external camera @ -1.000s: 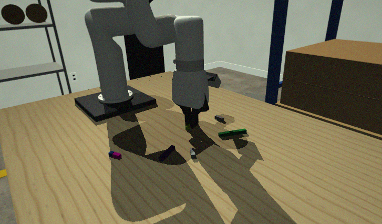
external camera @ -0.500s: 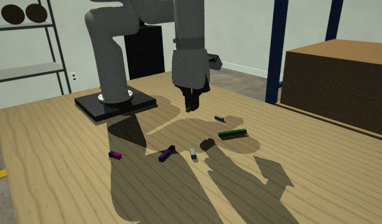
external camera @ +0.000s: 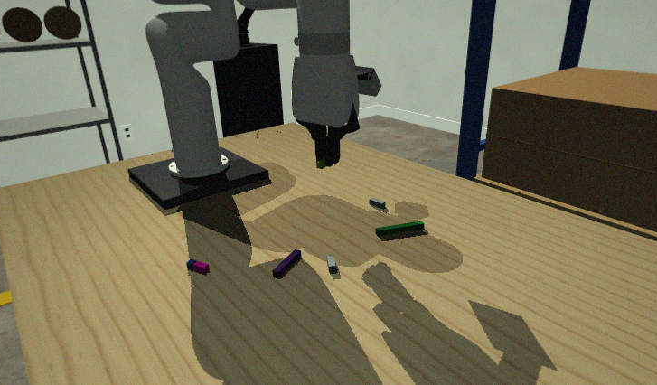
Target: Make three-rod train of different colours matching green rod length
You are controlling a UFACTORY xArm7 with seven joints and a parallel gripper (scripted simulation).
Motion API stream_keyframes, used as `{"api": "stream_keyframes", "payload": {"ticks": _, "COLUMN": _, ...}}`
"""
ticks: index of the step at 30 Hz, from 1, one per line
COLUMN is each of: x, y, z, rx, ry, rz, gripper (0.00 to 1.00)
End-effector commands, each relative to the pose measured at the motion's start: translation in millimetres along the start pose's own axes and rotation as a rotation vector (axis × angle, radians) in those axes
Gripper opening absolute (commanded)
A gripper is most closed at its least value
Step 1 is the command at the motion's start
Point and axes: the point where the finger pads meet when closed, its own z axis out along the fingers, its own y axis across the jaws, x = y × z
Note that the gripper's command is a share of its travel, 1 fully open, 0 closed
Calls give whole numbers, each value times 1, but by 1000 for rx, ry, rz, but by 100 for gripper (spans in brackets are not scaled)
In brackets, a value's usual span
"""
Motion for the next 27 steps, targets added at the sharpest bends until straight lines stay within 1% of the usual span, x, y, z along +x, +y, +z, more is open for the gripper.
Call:
{"api": "stream_keyframes", "payload": {"ticks": 1, "x": 0, "y": 2, "z": -2, "rx": -5, "ry": -1, "rz": 2, "gripper": 4}}
{"api": "stream_keyframes", "payload": {"ticks": 3, "x": -6, "y": 3, "z": -2, "rx": -5, "ry": 0, "rz": 38, "gripper": 4}}
{"api": "stream_keyframes", "payload": {"ticks": 6, "x": -29, "y": 6, "z": -3, "rx": -5, "ry": 4, "rz": 193, "gripper": 4}}
{"api": "stream_keyframes", "payload": {"ticks": 8, "x": -29, "y": 6, "z": -3, "rx": -5, "ry": 4, "rz": 193, "gripper": 4}}
{"api": "stream_keyframes", "payload": {"ticks": 9, "x": -43, "y": 7, "z": -3, "rx": -5, "ry": 6, "rz": 287, "gripper": 4}}
{"api": "stream_keyframes", "payload": {"ticks": 12, "x": -55, "y": 8, "z": -3, "rx": -5, "ry": 7, "rz": 368, "gripper": 4}}
{"api": "stream_keyframes", "payload": {"ticks": 23, "x": -118, "y": 4, "z": -3, "rx": -5, "ry": 10, "rz": 761, "gripper": 4}}
{"api": "stream_keyframes", "payload": {"ticks": 25, "x": -118, "y": 4, "z": -3, "rx": -5, "ry": 10, "rz": 761, "gripper": 4}}
{"api": "stream_keyframes", "payload": {"ticks": 26, "x": -134, "y": 1, "z": -3, "rx": -5, "ry": 10, "rz": 863, "gripper": 4}}
{"api": "stream_keyframes", "payload": {"ticks": 27, "x": -138, "y": 1, "z": -3, "rx": -5, "ry": 10, "rz": 887, "gripper": 4}}
